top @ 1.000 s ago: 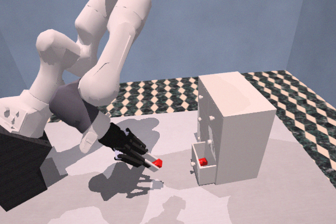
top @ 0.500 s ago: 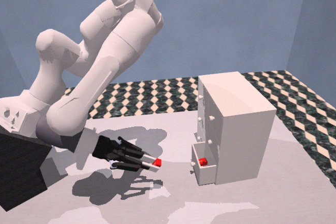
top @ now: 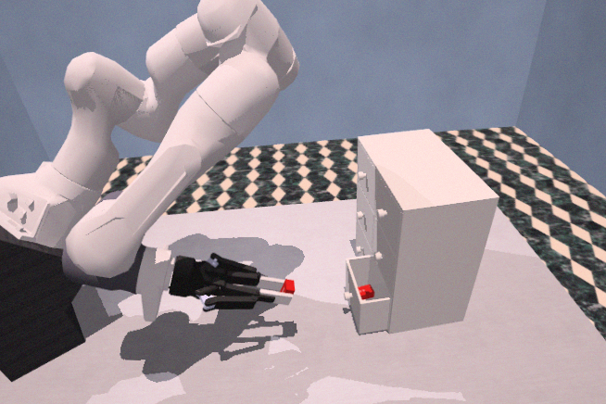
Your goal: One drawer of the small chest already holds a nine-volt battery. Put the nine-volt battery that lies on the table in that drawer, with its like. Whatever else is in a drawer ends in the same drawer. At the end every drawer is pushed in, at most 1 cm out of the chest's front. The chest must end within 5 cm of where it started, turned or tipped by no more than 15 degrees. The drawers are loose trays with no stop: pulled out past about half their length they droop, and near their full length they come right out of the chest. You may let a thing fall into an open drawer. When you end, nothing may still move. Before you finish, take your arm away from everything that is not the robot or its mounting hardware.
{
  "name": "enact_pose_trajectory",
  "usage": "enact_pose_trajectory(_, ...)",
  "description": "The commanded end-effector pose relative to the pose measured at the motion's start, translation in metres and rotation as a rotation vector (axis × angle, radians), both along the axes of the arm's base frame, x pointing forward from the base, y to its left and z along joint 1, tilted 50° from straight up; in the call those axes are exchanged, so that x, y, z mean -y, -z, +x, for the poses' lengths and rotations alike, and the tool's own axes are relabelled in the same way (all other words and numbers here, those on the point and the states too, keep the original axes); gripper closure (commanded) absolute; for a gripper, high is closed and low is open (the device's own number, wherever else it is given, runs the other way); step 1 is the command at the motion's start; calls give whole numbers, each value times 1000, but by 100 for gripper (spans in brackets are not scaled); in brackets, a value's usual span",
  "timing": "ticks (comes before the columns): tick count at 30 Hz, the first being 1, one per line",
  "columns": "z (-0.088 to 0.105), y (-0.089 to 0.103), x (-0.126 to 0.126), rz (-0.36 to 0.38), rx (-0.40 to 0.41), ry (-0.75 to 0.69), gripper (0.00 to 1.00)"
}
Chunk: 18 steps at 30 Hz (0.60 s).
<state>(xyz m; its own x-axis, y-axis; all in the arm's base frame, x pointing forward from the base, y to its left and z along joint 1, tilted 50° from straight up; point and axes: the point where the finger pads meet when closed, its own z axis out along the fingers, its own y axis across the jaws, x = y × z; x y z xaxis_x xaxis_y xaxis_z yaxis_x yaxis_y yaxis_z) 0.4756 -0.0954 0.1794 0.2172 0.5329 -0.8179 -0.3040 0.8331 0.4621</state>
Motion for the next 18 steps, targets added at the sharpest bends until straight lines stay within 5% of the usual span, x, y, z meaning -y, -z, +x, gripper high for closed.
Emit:
enact_pose_trajectory(1,0,-11,2,-54,59,31,86)
enact_pose_trajectory(18,2,-12,2,-53,62,32,86)
